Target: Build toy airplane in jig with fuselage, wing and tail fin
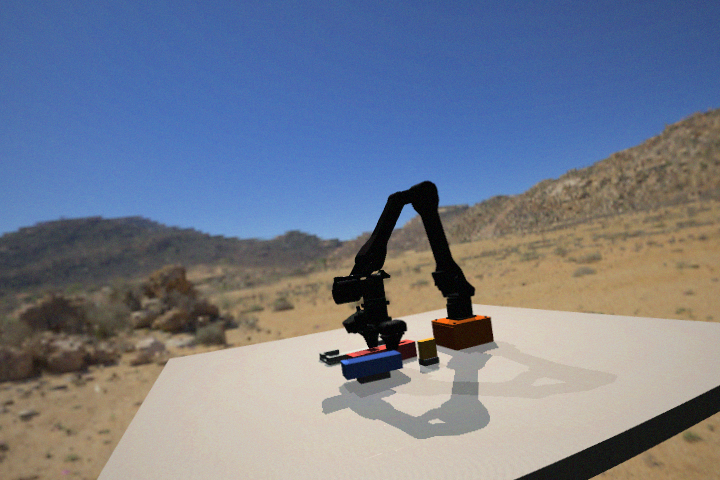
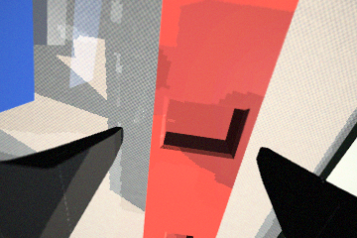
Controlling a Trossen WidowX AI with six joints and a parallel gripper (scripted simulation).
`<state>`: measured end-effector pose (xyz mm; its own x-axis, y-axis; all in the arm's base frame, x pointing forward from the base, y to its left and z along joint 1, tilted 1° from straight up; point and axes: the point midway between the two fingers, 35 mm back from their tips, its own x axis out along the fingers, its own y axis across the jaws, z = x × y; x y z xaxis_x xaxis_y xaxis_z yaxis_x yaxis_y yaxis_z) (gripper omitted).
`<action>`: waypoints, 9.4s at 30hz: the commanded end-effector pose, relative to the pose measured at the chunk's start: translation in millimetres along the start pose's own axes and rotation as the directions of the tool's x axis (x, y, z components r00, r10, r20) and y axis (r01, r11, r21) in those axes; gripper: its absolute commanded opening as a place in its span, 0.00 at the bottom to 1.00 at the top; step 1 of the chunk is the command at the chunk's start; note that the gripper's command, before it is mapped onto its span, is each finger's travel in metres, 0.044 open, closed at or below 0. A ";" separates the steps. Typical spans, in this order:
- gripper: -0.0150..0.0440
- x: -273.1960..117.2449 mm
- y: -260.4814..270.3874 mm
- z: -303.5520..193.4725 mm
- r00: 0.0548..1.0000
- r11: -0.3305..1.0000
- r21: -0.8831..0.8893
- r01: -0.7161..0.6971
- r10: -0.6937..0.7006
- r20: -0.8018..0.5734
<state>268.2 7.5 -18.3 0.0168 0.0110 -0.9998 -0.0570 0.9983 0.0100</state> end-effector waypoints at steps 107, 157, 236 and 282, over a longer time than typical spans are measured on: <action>0.25 -76.5 -107.6 -4.5 1.000 0.997 0.074 0.016 -0.015 -0.015; 0.58 -35.1 -145.7 -12.7 1.000 0.997 0.075 0.019 -0.019 -0.003; 1.00 -116.8 -4.2 73.8 1.000 0.980 0.197 -0.003 0.001 0.007; 1.00 -25.2 106.9 85.5 1.000 0.982 0.190 -0.007 0.006 0.006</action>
<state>347.2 118.8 14.8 0.0236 0.0181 -0.9996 0.1279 0.9916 0.0209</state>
